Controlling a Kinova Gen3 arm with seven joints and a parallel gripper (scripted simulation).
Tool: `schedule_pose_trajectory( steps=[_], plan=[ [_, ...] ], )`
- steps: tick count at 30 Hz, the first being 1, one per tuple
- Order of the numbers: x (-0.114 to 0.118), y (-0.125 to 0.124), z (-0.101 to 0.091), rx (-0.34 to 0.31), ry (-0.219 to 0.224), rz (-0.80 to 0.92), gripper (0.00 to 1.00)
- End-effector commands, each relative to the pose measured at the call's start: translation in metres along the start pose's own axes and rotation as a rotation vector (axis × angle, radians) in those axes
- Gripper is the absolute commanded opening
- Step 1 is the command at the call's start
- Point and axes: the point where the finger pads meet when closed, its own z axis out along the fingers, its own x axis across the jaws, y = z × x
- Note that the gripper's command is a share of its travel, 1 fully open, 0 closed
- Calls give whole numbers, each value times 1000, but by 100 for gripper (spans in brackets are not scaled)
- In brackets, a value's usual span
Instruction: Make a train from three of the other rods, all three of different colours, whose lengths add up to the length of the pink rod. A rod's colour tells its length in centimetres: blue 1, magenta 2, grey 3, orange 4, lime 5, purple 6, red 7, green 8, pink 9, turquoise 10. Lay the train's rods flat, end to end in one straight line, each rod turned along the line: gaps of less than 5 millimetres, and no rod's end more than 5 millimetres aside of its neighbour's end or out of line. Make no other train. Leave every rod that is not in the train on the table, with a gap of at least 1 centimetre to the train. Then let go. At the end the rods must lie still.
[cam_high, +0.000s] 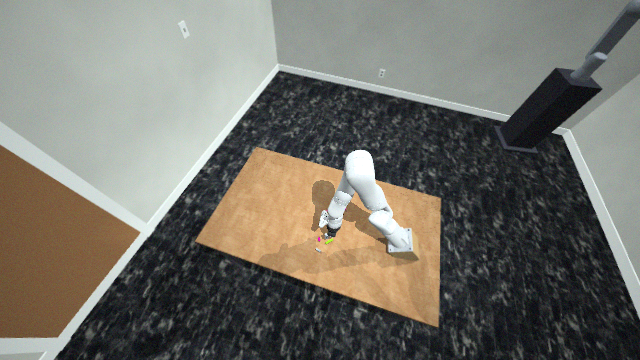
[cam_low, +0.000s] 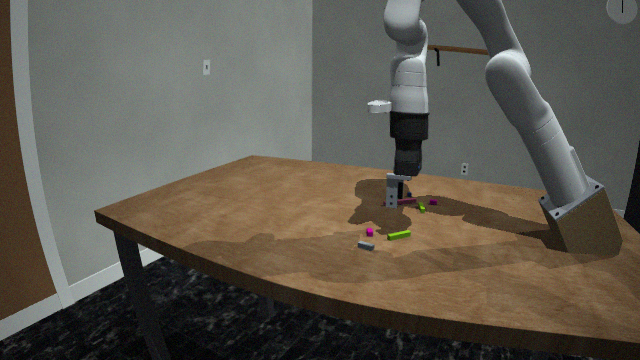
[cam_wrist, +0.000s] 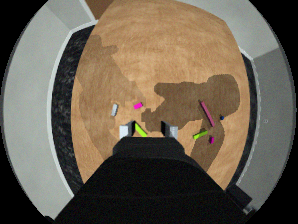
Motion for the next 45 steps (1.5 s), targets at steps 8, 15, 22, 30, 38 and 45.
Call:
schedule_pose_trajectory(
  steps=[8, 15, 22, 30, 38, 45],
  plan=[
    [-5, -2, -1, 1, -6, -216, 100],
    [-9, -3, -2, 3, -9, -411, 100],
    [-14, -3, -3, 7, -12, -758, 100],
    [-16, -1, -3, 12, -11, -1152, 100],
    [-15, 2, -3, 15, -6, -1543, 100],
    [-10, 4, -1, 16, 2, -1880, 100]
  ],
)
